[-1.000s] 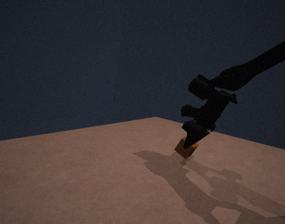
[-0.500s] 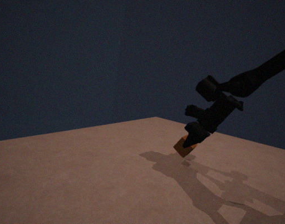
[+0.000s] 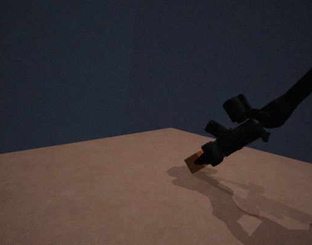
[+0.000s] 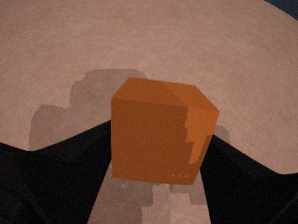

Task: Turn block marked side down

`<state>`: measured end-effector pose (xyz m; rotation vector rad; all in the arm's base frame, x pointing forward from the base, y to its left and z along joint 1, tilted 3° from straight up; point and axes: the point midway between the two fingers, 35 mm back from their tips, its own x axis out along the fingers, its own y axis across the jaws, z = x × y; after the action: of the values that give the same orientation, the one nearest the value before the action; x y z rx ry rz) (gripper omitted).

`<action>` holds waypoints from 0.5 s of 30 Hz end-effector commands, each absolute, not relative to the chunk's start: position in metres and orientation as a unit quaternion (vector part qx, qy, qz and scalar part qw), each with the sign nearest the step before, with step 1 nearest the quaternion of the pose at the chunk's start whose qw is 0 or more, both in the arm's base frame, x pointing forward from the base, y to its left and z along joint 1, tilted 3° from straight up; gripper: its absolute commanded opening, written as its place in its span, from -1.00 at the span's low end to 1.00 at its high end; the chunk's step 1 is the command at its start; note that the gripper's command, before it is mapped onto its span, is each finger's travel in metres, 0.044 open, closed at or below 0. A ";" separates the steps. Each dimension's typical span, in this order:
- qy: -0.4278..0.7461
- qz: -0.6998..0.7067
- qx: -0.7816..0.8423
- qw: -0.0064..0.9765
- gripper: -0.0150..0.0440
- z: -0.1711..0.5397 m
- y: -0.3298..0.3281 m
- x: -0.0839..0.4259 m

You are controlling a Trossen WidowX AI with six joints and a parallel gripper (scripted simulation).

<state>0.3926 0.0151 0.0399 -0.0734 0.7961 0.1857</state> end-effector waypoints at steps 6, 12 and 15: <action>0.325 0.094 -0.027 0.940 -0.49 0.033 0.015 0.387; 0.280 0.097 -0.025 0.955 -0.49 0.034 0.016 0.380; 0.268 0.098 -0.024 0.958 -0.49 0.034 0.016 0.377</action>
<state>0.3791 0.0151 0.0324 -0.0539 0.5740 0.1941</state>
